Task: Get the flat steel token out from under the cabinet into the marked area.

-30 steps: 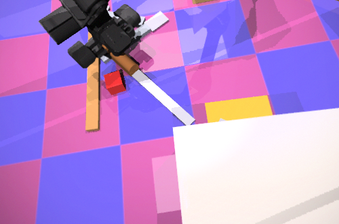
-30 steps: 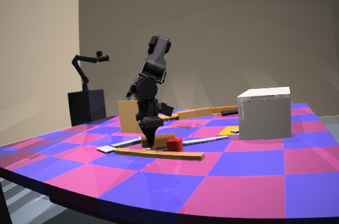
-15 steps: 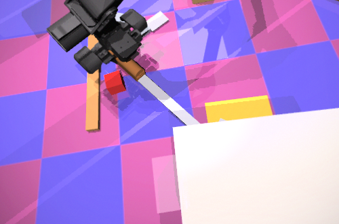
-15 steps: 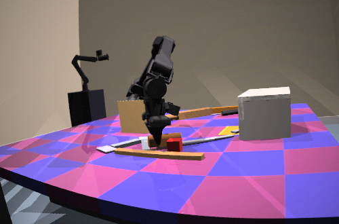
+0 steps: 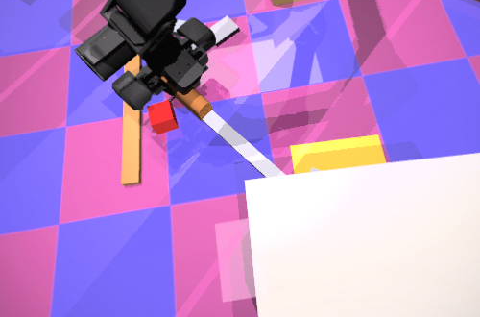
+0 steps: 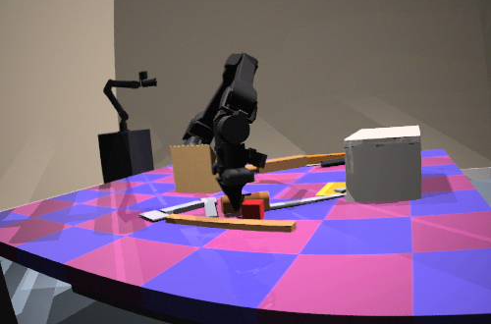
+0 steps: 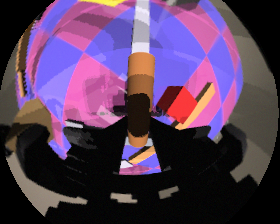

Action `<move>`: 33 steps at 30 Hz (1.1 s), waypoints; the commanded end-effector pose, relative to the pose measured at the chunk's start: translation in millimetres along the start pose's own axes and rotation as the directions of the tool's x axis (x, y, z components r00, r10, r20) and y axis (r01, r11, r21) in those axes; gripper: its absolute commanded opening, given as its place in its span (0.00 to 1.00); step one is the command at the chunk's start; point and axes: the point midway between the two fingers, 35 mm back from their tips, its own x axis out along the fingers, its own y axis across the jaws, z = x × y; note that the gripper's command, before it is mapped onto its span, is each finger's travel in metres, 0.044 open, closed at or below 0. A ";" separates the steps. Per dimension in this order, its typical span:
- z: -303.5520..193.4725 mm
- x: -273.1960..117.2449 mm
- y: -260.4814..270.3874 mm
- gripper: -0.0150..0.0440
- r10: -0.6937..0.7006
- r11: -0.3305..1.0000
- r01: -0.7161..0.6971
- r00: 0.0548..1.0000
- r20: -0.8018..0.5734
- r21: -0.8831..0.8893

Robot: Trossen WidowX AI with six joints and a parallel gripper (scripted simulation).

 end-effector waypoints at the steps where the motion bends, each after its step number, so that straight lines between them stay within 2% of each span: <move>1: -9.0 1.5 0.2 0.25 0.001 1.000 -0.001 1.000 -0.013 0.000; 9: -22.7 1.9 0.3 0.25 0.000 1.000 0.000 1.000 -0.014 0.001; 16: -17.9 -0.5 -0.3 0.57 -0.004 1.000 0.004 1.000 0.001 0.006; 17: -17.9 -0.5 -0.3 0.59 -0.004 1.000 0.004 1.000 0.001 0.006; 21: -17.9 -0.5 -0.3 0.59 -0.004 1.000 0.004 1.000 0.001 0.006; 24: -17.8 -0.3 -0.2 0.71 0.001 1.000 0.000 1.000 -0.014 0.006; 33: -15.8 6.2 -1.1 0.71 0.001 1.000 -0.001 1.000 -0.013 -0.004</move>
